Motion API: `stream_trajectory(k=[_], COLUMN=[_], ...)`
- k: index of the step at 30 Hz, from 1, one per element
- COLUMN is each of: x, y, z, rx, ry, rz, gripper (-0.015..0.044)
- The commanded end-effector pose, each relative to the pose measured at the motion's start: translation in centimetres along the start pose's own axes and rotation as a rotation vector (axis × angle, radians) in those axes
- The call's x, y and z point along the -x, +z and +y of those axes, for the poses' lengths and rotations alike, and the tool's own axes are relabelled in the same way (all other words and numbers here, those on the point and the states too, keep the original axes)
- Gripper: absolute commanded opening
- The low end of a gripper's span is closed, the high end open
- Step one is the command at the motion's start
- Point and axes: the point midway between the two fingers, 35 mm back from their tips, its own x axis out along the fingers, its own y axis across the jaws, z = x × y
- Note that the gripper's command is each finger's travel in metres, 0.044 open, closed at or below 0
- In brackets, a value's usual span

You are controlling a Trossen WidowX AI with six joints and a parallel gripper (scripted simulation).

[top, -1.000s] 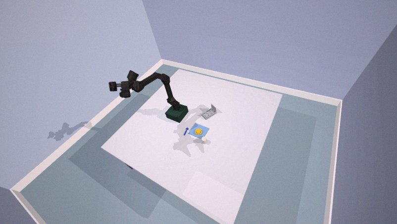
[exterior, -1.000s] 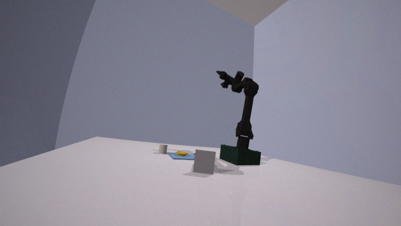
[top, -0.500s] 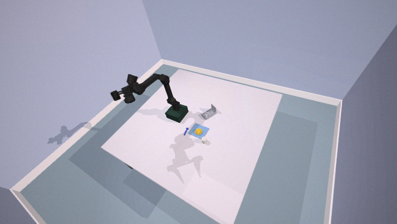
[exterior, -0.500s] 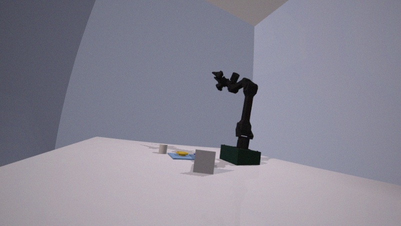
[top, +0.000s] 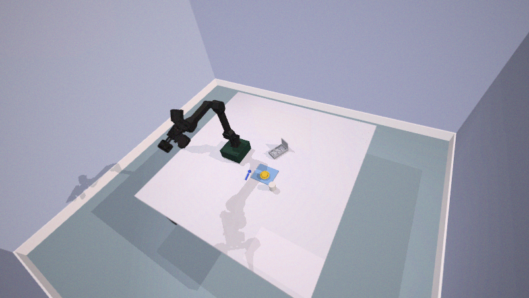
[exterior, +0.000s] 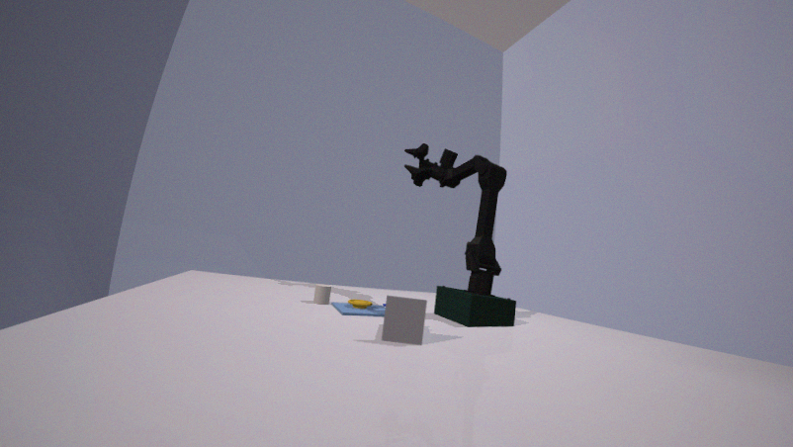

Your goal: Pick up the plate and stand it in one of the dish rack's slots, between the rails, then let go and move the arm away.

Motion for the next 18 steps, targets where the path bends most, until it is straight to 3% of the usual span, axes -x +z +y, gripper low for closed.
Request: stream_trajectory(k=[1, 18], x=[-1.0, -3.9], y=[2.4, 11.4], z=[0.9, 2.2], rx=[-0.144, -0.613], ry=[0.032, 0.17], rz=[-0.033, -0.164], gripper=[0.04, 0.04])
